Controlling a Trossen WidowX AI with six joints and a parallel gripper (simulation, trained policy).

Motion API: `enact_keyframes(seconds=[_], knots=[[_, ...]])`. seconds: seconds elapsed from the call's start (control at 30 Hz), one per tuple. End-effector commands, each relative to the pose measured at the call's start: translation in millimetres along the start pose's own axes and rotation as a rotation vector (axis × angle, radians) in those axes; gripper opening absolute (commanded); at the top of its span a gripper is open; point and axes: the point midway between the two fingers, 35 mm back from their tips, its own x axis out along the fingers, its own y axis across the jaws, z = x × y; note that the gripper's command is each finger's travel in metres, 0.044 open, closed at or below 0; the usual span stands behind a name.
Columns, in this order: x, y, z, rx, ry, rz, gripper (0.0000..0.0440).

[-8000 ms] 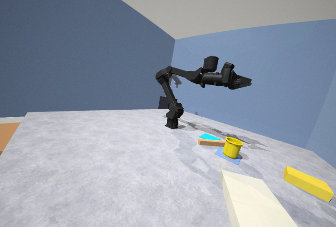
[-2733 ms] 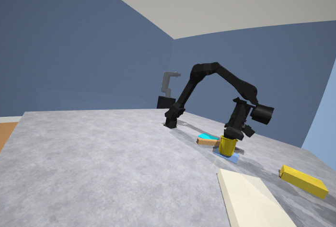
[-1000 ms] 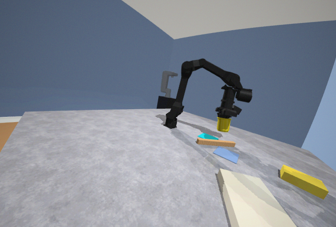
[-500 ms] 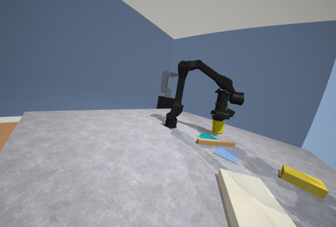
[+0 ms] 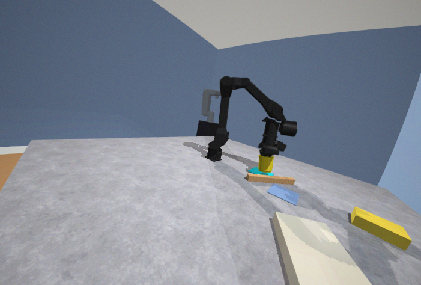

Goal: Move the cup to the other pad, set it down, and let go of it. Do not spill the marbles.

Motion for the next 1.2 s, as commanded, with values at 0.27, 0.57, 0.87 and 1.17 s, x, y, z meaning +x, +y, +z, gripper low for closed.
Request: enact_keyframes(seconds=[0.27, 0.57, 0.87, 1.17], knots=[[7.2, -2.2, -0.5, 0.022, -0.058, 0.0, 0.006], [-4.1, -3.8, 9.0, 0.042, -0.152, 0.024, 0.016], [-14.6, -3.3, 3.9, 0.048, -0.198, 0.05, 0.0185], [-30.3, -3.1, -0.4, 0.063, -0.25, 0.071, 0.0233]])
